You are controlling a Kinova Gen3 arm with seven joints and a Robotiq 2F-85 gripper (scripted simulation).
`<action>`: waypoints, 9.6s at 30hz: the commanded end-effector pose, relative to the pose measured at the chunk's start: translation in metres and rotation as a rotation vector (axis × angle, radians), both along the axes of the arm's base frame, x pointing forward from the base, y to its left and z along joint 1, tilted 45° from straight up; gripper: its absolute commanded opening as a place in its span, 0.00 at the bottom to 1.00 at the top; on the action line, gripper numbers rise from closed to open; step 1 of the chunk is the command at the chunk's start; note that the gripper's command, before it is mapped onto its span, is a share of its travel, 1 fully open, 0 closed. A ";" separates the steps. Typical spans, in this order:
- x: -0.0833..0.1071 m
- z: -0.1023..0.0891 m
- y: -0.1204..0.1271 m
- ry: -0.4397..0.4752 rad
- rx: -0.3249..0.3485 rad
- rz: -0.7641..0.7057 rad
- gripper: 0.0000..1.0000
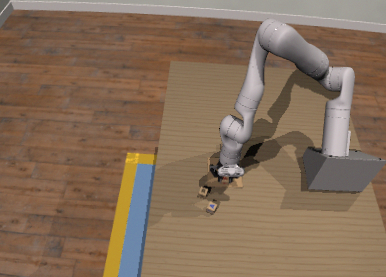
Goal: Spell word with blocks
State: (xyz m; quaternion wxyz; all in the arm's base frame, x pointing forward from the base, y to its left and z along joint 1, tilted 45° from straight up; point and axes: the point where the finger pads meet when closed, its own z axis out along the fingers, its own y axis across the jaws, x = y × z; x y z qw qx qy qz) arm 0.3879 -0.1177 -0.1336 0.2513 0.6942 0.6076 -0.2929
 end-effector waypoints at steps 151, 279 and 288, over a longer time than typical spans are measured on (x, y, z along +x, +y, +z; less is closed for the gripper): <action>0.069 -0.031 0.136 -0.292 -0.037 -0.284 0.67; 0.064 -0.068 0.099 -0.292 -0.038 -0.285 0.67; 0.064 -0.068 0.099 -0.292 -0.038 -0.285 0.67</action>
